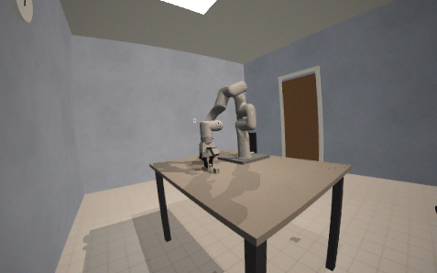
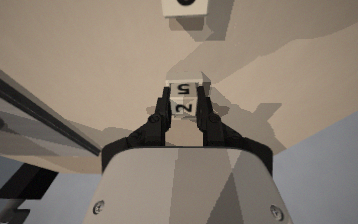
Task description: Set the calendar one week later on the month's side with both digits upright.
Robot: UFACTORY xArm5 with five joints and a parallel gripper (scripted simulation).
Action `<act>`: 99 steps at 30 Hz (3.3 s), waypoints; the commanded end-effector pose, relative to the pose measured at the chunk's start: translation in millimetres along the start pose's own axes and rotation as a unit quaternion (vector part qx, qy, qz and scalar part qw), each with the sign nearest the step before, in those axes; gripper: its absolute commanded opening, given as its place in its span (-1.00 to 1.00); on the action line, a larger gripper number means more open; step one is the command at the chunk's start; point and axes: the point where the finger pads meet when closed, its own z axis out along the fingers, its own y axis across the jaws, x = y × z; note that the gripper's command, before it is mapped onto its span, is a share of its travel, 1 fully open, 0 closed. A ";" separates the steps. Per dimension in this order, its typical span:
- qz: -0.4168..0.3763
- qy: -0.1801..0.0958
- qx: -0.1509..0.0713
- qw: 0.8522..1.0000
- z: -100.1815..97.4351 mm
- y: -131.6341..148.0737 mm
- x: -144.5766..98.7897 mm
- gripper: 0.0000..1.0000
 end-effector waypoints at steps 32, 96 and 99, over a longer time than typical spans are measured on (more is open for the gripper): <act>0.000 0.000 -0.002 1.000 -0.9 1.2 0.1 -0.47; 0.000 0.000 -0.002 1.000 -90.1 0.9 0.5 1.00; 0.000 0.000 -0.002 1.000 -90.1 0.9 0.5 1.00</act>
